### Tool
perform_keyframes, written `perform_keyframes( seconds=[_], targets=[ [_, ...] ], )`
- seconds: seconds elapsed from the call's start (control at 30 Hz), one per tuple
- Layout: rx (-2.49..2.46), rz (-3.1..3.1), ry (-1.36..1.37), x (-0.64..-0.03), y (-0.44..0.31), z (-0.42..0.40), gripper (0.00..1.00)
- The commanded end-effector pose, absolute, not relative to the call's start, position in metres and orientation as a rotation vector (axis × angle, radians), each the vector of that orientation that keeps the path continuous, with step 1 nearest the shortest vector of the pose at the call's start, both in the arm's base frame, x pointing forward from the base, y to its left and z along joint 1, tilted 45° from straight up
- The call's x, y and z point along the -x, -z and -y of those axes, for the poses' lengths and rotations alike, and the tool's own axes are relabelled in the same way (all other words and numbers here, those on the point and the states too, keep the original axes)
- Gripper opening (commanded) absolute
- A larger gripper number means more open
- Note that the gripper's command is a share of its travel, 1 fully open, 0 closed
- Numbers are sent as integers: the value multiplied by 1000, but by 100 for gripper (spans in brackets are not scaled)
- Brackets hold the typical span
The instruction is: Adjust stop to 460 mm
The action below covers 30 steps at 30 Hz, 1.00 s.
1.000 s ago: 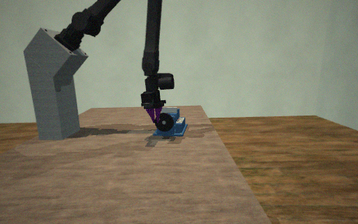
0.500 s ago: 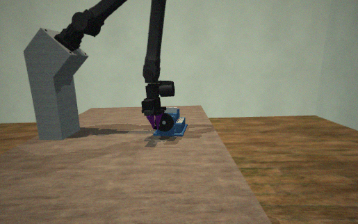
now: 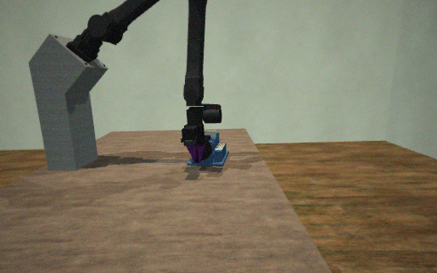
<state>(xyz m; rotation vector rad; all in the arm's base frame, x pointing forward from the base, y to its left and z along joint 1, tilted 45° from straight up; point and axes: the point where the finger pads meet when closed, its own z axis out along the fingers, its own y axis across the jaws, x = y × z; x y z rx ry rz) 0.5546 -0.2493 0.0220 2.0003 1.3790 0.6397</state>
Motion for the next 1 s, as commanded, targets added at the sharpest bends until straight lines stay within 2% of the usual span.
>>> perform_keyframes(
  seconds=[0.0, 0.3, 0.97],
  targets=[
    [-2035, -1403, -623, -562, 2, 244, 6],
    [-2033, -1401, -624, -578, -33, 251, 6],
    [-2002, -1381, -644, -592, -60, 257, 6]
  ],
)
